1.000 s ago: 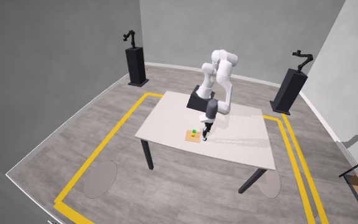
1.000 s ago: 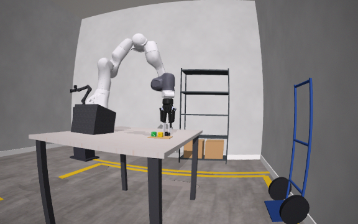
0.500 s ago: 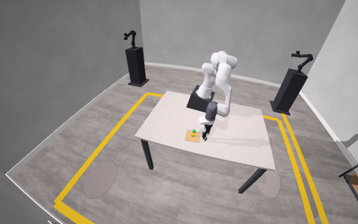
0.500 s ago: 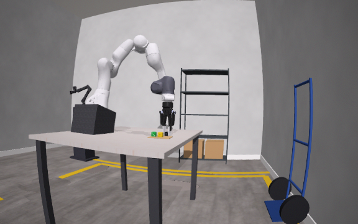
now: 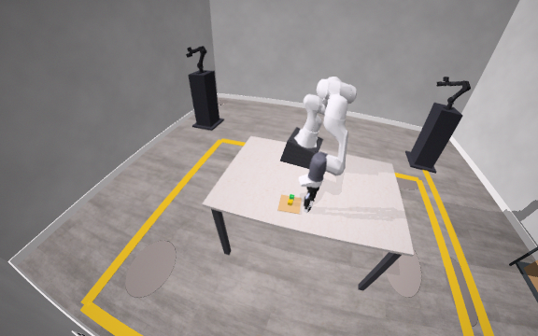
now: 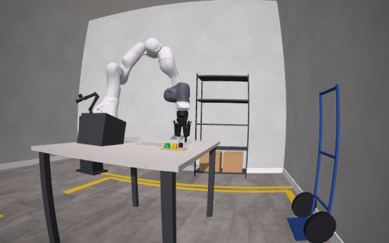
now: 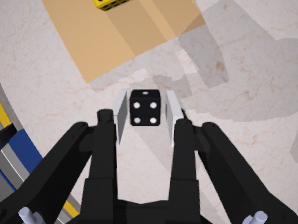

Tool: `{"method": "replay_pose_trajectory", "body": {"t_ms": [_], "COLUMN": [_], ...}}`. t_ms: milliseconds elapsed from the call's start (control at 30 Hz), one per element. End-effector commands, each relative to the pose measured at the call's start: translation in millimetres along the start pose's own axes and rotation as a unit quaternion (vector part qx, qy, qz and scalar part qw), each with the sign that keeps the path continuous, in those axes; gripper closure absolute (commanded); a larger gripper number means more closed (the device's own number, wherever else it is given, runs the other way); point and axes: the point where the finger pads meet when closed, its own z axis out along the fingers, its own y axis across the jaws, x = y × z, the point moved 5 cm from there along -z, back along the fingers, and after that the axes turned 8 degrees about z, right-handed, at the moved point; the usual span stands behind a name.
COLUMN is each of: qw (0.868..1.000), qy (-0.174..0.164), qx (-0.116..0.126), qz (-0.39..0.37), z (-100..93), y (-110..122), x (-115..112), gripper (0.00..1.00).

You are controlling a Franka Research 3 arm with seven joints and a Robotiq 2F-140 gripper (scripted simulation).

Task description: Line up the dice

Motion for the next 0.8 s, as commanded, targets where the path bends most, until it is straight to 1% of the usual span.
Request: {"method": "replay_pose_trajectory", "body": {"t_ms": [0,733,767], "qw": [1.000,1.000,1.000], "qy": [-0.001,-0.001,-0.001], "qx": [0.001,0.001,0.001], "qz": [-0.002,-0.002,-0.002], "z": [0.3,0.3,0.3], "y": [-0.8,-0.8,-0.8], "x": [-0.4,-0.4,-0.4], "gripper": [0.72,0.72,0.84]}}
